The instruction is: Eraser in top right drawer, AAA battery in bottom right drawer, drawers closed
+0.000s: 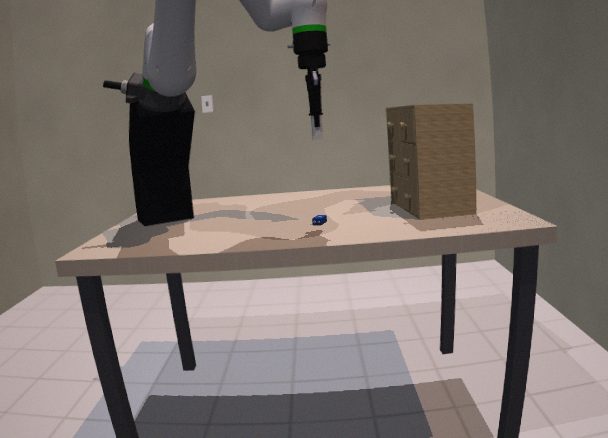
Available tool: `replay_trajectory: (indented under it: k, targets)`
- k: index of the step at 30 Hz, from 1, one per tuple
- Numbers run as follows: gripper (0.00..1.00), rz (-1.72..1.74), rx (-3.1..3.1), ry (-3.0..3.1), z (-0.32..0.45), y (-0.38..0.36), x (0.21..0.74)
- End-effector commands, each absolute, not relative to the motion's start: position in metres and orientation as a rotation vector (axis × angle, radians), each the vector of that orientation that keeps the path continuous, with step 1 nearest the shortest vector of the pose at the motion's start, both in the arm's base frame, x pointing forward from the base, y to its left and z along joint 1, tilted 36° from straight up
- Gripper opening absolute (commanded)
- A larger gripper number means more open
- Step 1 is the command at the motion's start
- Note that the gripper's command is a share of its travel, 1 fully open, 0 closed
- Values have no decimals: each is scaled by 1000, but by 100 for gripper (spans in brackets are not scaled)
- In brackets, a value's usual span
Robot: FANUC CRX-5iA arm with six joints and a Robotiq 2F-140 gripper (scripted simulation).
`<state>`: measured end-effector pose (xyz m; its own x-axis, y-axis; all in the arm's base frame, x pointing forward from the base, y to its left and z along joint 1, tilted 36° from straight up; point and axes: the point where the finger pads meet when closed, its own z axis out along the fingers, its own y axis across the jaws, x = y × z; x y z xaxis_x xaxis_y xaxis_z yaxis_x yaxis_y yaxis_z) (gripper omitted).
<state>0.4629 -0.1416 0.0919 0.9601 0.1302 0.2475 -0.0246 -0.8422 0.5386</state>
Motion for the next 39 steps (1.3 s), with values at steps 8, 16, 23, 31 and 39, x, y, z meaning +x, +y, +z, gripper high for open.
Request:
replay_trajectory:
  k: [8, 16, 23, 31, 39]
  targets:
    - [100, 372, 2547, 75, 92, -141, 463]
    - [100, 372, 2547, 75, 92, -141, 463]
    - [100, 372, 2547, 75, 92, -141, 463]
    - [100, 372, 2547, 75, 92, -141, 463]
    - [100, 372, 2547, 75, 92, -141, 463]
